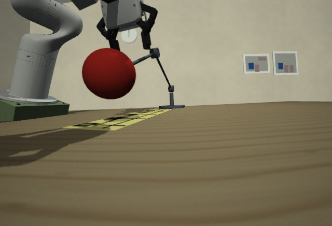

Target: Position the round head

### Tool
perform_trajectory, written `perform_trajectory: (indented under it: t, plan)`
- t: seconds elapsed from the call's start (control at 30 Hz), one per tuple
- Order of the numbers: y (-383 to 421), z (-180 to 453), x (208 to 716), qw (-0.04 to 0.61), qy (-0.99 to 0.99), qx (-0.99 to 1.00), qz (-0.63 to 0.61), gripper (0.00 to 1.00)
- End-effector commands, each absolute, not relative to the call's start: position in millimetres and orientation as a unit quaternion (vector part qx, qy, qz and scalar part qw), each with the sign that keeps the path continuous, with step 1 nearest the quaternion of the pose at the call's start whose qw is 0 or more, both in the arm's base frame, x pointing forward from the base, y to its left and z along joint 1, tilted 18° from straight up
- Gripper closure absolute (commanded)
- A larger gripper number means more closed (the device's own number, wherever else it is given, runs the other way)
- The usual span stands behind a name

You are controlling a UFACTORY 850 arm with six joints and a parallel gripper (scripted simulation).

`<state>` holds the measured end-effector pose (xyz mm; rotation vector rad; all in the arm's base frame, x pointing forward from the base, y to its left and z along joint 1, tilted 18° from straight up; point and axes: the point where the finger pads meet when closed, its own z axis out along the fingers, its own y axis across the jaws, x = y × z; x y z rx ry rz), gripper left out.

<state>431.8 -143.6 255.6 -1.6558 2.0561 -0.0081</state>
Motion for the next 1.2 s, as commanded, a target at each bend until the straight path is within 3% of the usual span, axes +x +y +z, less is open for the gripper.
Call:
perform_trajectory:
  t: [0.0, 0.63, 1.17]
  plan:
    - [-150.4, 276.4, 423.6, 0.248, 0.754, -0.608, -0.003, 0.0]
    - [-169.5, 331.5, 399.9, 0.248, 0.754, -0.608, -0.004, 0.0]
    - [-167.4, 324.6, 403.0, 0.248, 0.754, -0.608, -0.004, 0.0]
